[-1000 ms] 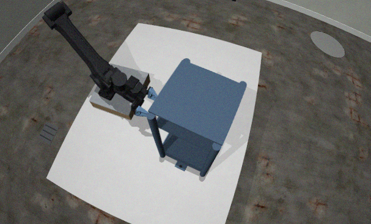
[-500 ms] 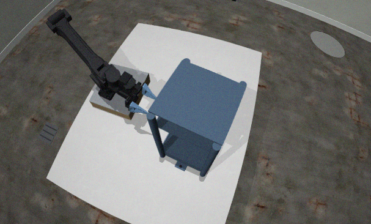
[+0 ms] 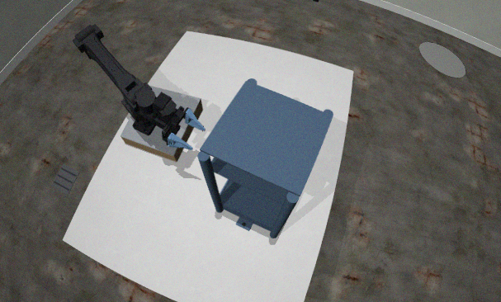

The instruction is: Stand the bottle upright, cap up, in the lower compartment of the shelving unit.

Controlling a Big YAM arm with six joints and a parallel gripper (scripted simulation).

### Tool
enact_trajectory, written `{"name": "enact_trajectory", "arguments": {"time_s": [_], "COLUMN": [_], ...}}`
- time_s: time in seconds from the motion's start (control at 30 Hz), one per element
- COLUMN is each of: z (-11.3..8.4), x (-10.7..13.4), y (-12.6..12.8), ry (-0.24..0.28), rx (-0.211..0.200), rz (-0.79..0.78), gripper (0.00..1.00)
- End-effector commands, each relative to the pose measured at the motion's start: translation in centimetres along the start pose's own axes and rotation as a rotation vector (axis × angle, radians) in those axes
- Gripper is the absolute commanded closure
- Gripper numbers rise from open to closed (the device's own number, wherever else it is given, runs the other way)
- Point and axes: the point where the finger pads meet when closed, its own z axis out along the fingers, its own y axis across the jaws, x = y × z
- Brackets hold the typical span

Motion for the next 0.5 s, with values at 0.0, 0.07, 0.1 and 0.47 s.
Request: {"name": "enact_trajectory", "arguments": {"time_s": [0.0,0.07,0.1,0.47], "z": [-0.4,-0.5,-0.5,-0.5], "x": [-0.4,-1.0,-1.2,-2.1], "y": [-0.4,-0.4,-0.5,-0.6], "ry": [0.003,-0.005,-0.009,-0.02], "rx": [0.01,0.011,0.011,0.013], "rz": [-0.006,-0.007,-0.008,-0.007], "gripper": [0.27,0.27,0.27,0.27]}}
